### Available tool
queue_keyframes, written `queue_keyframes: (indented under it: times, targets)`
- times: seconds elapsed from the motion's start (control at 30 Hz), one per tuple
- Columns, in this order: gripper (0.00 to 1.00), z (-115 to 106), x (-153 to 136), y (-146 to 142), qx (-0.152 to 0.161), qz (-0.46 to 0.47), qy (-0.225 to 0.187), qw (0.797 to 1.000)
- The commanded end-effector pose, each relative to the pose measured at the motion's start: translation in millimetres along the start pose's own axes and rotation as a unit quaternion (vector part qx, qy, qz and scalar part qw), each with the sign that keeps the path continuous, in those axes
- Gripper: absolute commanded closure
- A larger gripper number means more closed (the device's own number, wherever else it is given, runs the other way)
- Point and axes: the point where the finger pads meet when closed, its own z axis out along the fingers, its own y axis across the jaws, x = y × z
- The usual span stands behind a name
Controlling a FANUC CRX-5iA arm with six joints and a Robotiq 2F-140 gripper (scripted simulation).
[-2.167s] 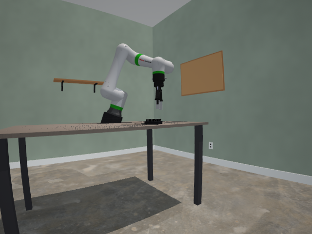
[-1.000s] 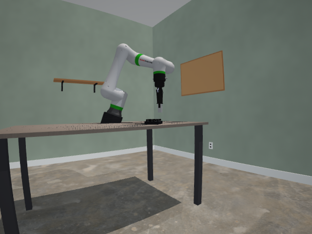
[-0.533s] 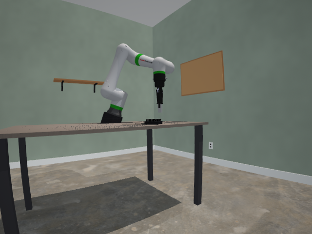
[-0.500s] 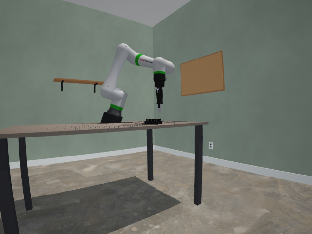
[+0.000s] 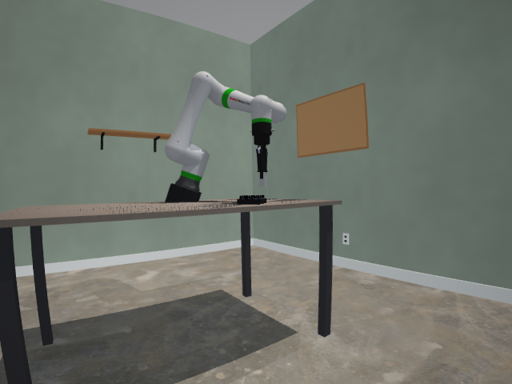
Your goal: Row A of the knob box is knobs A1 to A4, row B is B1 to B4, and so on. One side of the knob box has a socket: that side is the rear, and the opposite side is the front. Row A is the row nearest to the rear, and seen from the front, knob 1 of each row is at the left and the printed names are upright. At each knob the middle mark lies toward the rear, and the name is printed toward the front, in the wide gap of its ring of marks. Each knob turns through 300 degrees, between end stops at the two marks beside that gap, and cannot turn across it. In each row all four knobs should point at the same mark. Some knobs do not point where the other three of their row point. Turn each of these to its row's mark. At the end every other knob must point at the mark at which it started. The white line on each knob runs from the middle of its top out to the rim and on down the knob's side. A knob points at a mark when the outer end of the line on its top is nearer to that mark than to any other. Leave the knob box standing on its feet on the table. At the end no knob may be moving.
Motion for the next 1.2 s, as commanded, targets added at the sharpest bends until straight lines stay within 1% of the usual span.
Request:
queue_keyframes:
  times: [0.0,0.73,1.17]
  targets:
    - [0.88,4.1,-0.2,-0.1,0.0,0.0,0.0,1.0]
    - [0.88,29.1,-0.4,0.3,0.0,0.0,0.0,1.0]
    - [0.88,35.0,-0.5,0.4,0.0,0.0,0.0,1.0]
